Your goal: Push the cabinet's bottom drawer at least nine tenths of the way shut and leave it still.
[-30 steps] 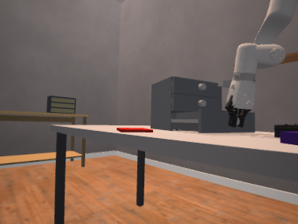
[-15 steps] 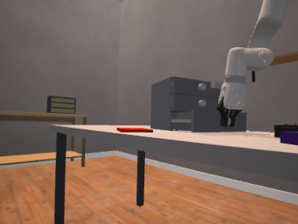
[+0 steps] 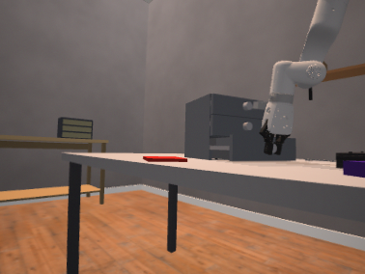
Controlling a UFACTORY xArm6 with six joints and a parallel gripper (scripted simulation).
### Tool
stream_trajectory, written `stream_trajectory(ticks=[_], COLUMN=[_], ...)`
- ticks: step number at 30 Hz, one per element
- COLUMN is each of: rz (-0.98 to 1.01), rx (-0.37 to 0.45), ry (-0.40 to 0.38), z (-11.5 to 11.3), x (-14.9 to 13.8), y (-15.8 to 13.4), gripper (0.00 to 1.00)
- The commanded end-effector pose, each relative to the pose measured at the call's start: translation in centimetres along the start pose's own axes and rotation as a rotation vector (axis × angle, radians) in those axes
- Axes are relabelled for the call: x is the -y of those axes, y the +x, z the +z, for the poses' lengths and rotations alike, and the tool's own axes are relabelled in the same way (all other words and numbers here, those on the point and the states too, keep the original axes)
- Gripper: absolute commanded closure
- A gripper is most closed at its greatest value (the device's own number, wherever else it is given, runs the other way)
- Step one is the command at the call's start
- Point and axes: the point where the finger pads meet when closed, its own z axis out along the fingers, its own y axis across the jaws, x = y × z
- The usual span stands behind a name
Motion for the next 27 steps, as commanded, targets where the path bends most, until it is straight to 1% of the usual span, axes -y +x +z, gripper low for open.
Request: stream_trajectory(ticks=[1, 15, 27], rz=[0.000, 0.000, 0.000], rx=[-0.001, -0.020, -0.067], ry=[0.002, 0.002, 0.002], z=[-0.03, -0.03, -0.03], x=[0.04, 0.04, 0.04], y=[0.18, 0.18, 0.18], gripper=[1.00, 1.00, 1.00])
